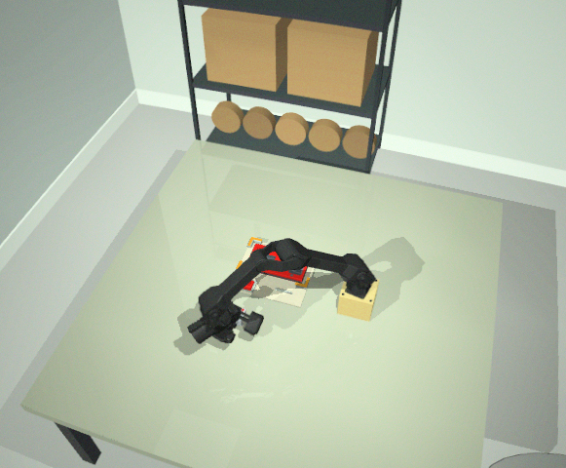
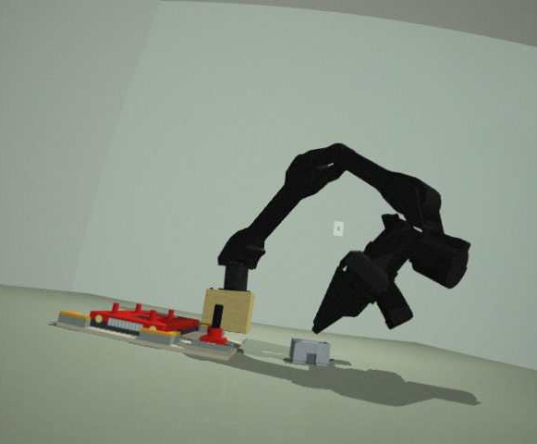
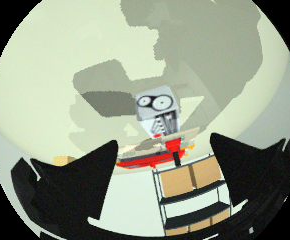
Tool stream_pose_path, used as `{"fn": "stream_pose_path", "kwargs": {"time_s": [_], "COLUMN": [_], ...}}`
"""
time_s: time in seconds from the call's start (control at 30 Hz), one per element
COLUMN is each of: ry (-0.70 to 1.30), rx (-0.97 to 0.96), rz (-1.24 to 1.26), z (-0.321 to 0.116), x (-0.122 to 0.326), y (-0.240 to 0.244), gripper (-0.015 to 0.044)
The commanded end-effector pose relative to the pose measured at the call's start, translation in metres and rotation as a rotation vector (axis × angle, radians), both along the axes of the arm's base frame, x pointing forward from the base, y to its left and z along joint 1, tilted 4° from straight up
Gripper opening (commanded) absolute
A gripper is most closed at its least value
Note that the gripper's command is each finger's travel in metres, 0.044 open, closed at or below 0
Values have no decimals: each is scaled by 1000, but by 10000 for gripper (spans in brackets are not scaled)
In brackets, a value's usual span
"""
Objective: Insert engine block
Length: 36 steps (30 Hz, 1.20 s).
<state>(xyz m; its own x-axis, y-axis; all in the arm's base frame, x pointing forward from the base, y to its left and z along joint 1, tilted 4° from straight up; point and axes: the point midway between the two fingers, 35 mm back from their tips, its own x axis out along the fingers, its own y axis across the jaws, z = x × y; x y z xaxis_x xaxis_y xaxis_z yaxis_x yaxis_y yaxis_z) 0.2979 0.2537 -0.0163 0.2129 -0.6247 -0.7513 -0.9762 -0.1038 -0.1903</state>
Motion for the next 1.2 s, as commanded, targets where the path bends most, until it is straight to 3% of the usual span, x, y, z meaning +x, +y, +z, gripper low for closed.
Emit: {"fn": "stream_pose_path", "kwargs": {"time_s": [0.0,1.17], "ry": [-58,-570], "rx": [47,430], "rz": [-107,-1132], "z": [-1,4], "x": [-1,2], "y": [-4,-14], "gripper": [440,440]}}
